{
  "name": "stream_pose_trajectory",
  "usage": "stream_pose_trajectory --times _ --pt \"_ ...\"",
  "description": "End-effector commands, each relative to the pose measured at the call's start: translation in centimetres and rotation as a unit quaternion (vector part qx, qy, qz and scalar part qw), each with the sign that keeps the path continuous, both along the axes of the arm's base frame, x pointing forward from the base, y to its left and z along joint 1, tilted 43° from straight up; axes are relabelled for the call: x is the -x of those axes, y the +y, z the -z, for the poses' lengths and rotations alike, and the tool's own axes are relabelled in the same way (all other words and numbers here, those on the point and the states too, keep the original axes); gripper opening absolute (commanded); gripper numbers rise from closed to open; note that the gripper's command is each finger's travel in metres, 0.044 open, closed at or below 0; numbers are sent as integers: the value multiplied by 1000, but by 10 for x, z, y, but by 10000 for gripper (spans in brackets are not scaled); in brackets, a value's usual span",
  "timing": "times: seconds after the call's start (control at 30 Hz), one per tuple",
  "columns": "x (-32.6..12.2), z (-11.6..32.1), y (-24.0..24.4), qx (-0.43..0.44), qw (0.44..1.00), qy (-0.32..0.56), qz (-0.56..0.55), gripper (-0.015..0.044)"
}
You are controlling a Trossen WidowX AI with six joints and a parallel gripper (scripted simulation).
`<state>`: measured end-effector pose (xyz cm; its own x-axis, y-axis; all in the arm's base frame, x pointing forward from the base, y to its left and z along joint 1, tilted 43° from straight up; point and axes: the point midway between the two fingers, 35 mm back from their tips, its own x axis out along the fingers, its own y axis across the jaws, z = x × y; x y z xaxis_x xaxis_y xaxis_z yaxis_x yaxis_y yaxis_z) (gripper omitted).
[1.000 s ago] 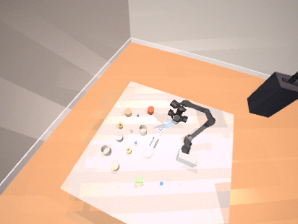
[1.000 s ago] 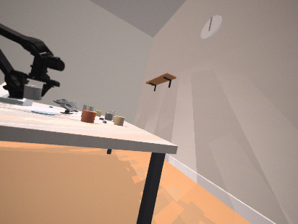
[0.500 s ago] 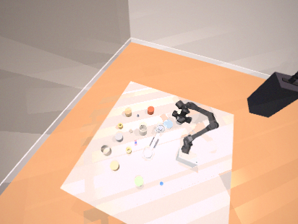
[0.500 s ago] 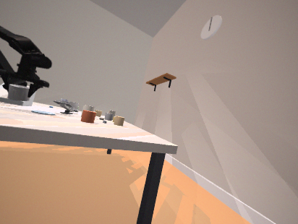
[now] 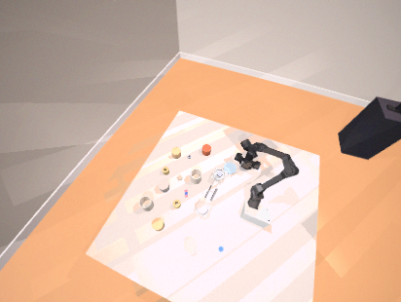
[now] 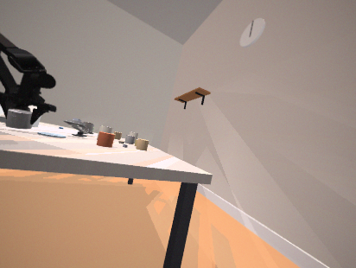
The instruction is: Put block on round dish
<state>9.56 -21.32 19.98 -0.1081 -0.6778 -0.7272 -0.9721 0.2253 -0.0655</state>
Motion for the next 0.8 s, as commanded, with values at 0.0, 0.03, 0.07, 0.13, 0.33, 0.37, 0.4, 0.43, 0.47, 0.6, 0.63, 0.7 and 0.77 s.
stream_pose_trajectory --times 0.0,0.03,0.07,0.13,0.33,0.37,0.4,0.43,0.47,0.6,0.63,0.7,0.77 --pt "0 3 -3 0 1000 -1 -3 0" --pt "0 4 -4 0 1000 -1 -3 0" --pt "0 5 -5 0 1000 -1 -3 0" --pt "1 8 -7 0 1000 -1 -3 0" --pt "2 9 -9 2 1000 -1 0 53" --pt "2 9 -9 2 1000 -1 0 79" --pt "2 9 -9 2 1000 -1 0 105" --pt "2 9 -9 2 1000 -1 0 131" --pt "2 9 -9 2 1000 -1 0 157" --pt "2 9 -9 2 1000 -1 0 263" --pt "2 9 -9 2 1000 -1 0 289" --pt "2 9 -9 2 1000 -1 0 341" --pt "2 9 -9 2 1000 -1 0 394"
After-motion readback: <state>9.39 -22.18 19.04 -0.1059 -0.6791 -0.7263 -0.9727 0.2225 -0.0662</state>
